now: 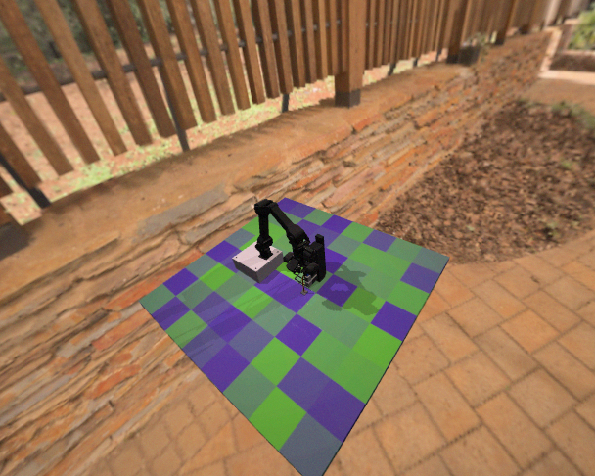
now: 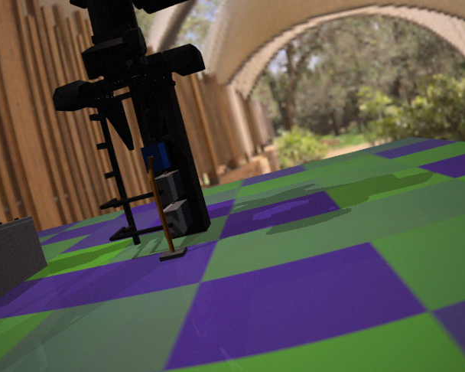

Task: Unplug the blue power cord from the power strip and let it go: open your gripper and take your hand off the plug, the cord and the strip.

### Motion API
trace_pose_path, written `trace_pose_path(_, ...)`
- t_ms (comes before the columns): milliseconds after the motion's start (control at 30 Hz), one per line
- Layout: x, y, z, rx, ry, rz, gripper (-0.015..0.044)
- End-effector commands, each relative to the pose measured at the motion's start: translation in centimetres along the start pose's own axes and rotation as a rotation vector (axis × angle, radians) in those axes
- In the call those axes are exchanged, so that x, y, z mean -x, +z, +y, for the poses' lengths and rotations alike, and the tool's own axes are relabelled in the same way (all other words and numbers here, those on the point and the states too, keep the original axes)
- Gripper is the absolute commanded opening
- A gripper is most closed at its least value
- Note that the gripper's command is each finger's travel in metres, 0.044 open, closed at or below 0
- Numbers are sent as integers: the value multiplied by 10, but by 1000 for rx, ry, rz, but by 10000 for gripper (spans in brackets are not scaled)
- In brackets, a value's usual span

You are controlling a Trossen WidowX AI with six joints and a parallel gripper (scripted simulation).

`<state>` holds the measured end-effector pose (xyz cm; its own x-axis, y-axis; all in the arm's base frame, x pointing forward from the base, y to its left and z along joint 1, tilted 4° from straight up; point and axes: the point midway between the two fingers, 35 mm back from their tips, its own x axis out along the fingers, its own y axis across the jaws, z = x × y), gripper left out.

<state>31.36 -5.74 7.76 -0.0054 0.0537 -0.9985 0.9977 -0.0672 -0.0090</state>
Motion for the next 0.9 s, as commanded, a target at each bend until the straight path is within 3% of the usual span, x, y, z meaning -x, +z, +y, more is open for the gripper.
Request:
trace_pose_path(0,0,-5,0,-2,-4,-4,160)
trace_pose_path(867,-3,-37,-1,-2,-4,-1,160)
